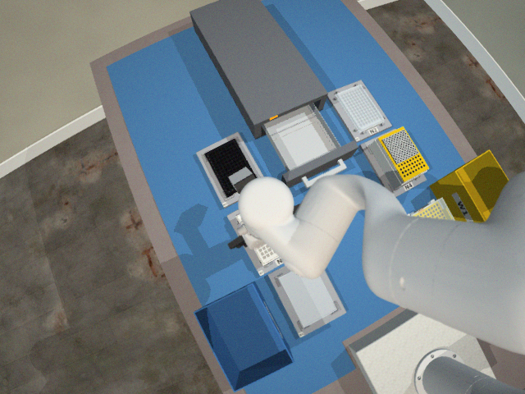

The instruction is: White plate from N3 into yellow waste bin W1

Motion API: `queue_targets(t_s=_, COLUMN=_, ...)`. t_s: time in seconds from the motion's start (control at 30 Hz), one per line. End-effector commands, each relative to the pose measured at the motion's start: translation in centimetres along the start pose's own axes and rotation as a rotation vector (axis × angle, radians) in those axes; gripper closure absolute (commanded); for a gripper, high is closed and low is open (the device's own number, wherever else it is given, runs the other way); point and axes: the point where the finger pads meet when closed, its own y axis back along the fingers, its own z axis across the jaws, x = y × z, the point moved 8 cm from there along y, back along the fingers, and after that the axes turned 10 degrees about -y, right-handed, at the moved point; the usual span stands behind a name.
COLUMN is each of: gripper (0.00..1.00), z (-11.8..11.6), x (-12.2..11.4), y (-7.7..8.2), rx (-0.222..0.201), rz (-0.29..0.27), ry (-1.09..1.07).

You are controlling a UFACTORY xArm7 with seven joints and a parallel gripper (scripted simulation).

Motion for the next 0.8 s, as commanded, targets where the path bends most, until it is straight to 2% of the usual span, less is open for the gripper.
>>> queue_targets(t_s=0.0, gripper=1.00, z=-0.1, x=0.1, y=0.3, rx=0.002, rz=0.004, ry=0.000)
queue_targets(t_s=0.57, gripper=1.00, z=-0.1, x=0.1, y=0.9, rx=0.002, rz=0.004, ry=0.000)
queue_targets(t_s=0.77, gripper=1.00, z=-0.1, x=0.1, y=1.9, rx=0.002, rz=0.004, ry=0.000)
